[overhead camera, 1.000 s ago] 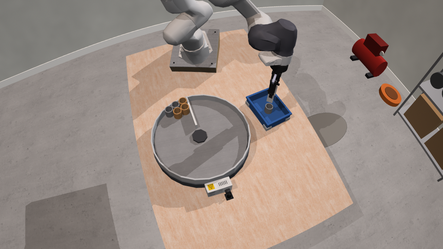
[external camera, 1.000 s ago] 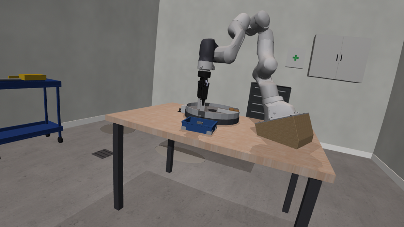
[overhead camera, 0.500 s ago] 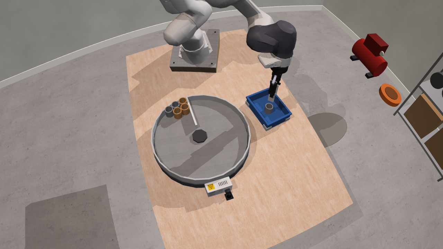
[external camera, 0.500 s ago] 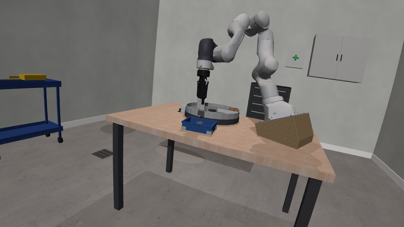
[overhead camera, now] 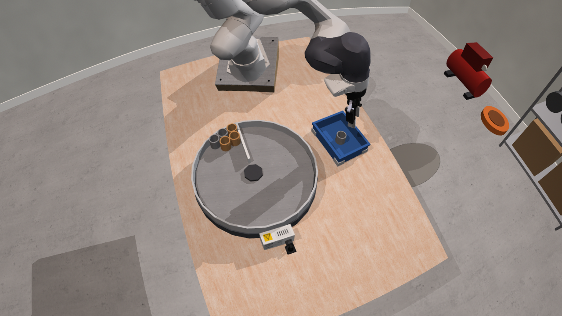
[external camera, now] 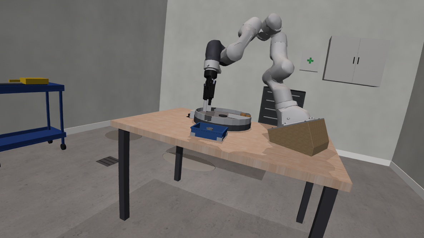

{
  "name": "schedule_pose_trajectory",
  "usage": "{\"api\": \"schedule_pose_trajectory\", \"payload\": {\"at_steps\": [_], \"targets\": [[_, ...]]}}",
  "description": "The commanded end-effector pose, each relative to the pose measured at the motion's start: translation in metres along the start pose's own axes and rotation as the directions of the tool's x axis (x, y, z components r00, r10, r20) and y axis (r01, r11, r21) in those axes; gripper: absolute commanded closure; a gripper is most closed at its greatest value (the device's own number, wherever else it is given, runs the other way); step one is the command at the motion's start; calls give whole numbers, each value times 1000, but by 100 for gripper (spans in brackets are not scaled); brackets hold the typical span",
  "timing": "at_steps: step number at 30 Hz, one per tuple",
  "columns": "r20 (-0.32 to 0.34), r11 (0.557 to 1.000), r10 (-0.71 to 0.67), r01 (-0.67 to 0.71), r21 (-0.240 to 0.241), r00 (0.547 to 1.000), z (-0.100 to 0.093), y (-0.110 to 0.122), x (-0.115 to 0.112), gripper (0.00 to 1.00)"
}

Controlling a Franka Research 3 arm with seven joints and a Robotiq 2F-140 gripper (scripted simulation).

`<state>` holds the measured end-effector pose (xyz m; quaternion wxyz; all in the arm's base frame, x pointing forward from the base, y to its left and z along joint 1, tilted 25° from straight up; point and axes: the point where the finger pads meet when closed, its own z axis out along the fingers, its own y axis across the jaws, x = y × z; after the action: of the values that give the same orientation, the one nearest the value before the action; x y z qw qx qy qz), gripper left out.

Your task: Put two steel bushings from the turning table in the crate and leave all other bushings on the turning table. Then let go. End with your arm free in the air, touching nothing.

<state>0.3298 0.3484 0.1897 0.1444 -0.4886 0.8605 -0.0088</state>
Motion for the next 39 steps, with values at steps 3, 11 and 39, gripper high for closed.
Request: {"api": "schedule_pose_trajectory", "payload": {"at_steps": [3,11,39], "targets": [[64,986,-157,160,-37,986,-9,0,-15,72],[189,972,-203,220,-77,961,-27,-15,-39,72],[553,938,-348,276,212,757,-114,-179,-76,72]]}}
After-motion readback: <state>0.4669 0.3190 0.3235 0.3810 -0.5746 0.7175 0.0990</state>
